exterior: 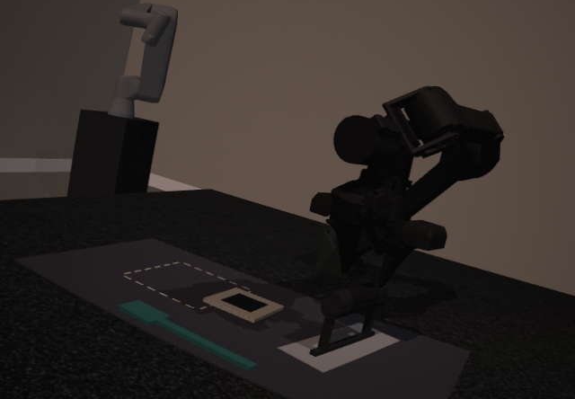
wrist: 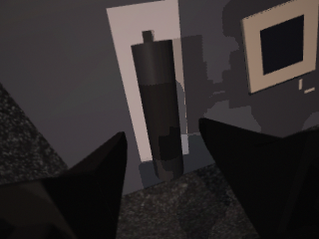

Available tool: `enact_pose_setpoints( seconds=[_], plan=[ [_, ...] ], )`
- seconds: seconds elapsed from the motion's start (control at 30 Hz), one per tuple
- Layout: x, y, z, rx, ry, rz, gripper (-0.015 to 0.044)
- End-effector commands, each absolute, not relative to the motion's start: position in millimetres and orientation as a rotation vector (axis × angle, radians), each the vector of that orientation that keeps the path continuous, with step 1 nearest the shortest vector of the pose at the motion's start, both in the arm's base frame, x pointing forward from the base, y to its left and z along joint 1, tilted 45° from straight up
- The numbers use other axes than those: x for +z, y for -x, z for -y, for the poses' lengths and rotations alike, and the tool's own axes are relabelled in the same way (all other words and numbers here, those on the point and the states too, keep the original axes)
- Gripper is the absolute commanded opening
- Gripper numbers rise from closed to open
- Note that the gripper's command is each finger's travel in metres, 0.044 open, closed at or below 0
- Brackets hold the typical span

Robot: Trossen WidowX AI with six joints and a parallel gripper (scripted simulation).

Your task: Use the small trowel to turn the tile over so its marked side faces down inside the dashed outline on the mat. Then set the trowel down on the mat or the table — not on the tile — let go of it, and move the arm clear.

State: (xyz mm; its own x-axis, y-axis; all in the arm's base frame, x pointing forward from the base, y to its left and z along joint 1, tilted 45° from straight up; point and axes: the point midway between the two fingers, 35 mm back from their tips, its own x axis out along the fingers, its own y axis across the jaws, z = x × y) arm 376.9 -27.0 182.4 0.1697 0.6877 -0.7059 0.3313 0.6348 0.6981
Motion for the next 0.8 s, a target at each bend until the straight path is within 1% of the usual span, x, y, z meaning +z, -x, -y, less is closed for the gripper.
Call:
enact_pose_setpoints(
  seconds=[0.0, 0.6, 0.77],
  plan=[
    [176, -378, 21, 0.309, -0.923, -1.438, 0.0270],
    [158, -381, 2, 0.311, -0.925, -1.437, 0.0270],
    [158, -381, 2, 0.311, -0.925, -1.437, 0.0139]
  ],
)
